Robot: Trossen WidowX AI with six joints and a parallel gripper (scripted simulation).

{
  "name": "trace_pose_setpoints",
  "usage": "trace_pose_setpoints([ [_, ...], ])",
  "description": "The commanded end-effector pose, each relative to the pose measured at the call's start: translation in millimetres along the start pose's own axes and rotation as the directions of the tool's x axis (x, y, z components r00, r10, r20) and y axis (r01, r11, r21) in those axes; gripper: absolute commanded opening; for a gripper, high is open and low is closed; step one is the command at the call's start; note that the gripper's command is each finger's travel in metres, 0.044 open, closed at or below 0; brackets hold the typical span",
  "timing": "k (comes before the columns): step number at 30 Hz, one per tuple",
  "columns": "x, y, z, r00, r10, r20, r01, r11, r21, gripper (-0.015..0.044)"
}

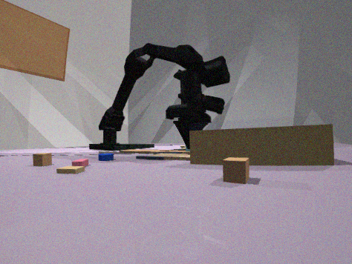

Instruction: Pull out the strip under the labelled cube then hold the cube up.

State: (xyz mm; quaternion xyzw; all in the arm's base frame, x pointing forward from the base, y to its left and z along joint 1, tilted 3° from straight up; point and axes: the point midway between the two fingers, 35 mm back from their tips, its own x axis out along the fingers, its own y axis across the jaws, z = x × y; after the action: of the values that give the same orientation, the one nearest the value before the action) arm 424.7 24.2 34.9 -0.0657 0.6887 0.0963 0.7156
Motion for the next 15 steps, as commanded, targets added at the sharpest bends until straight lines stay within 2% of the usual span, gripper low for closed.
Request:
trace_pose_setpoints([
  [1,-0.1,0.0,0.1,1.0,0.0,0.0,0.0,1.0,0.0,0.0171],
  [2,-0.1,0.0,0.1,1.0,0.0,0.0,0.0,1.0,0.0,0.0145],
  [9,-0.1,0.0,0.1,1.0,0.0,0.0,0.0,1.0,0.0,0.0098],
  [13,-2.9,2.7,0.9,1.0,0.008,0.007,-0.008,1.0,0.007,0.0],
  [15,-9.0,5.4,-3.1,1.0,0.015,0.011,-0.015,1.0,0.012,0.0],
])
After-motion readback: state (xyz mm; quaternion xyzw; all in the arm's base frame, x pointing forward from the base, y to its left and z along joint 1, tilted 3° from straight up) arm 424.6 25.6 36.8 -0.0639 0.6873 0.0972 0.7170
